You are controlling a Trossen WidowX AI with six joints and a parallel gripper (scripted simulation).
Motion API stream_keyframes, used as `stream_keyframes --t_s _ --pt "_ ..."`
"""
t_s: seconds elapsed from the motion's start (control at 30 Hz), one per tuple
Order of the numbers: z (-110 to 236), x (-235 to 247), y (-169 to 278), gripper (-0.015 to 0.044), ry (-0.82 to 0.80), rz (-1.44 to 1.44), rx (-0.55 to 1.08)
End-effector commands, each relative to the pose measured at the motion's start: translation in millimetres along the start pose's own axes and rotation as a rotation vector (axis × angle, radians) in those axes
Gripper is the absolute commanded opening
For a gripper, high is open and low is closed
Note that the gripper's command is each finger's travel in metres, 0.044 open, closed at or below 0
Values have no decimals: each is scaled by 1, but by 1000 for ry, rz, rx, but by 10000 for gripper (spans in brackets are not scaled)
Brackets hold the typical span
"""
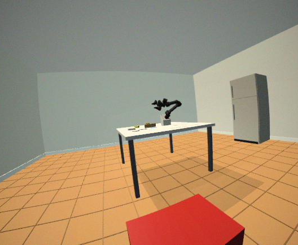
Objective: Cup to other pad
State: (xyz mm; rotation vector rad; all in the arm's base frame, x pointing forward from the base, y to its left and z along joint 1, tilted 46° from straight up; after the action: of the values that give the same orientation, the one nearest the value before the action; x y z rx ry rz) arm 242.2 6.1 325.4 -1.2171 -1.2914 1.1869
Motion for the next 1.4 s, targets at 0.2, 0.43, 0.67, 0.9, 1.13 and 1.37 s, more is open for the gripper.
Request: stream_keyframes --t_s 0.2,0.43,0.67,0.9,1.13,1.37 --pt "-46 -23 56 216 -60 263 361" --pt "-76 -62 137 167 -283 450 763" --pt "-76 -101 219 167 -620 453 1023" --pt "-58 -130 290 167 -971 291 1077" --pt "-39 -144 332 167 -1146 132 1006" --pt "-39 -143 333 167 -1145 132 1007"
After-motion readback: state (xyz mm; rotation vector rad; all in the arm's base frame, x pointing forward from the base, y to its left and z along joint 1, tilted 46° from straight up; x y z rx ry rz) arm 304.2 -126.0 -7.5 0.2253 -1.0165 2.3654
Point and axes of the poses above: the point midway between the two fingers, 35 mm back from their tips, its own z axis back along the fingers, its own x axis across the jaws, y = z × x, the point moved 7 cm from there along z, back along the fingers, and after that the axes turned 2 degrees about -z, right-handed, at the moved point
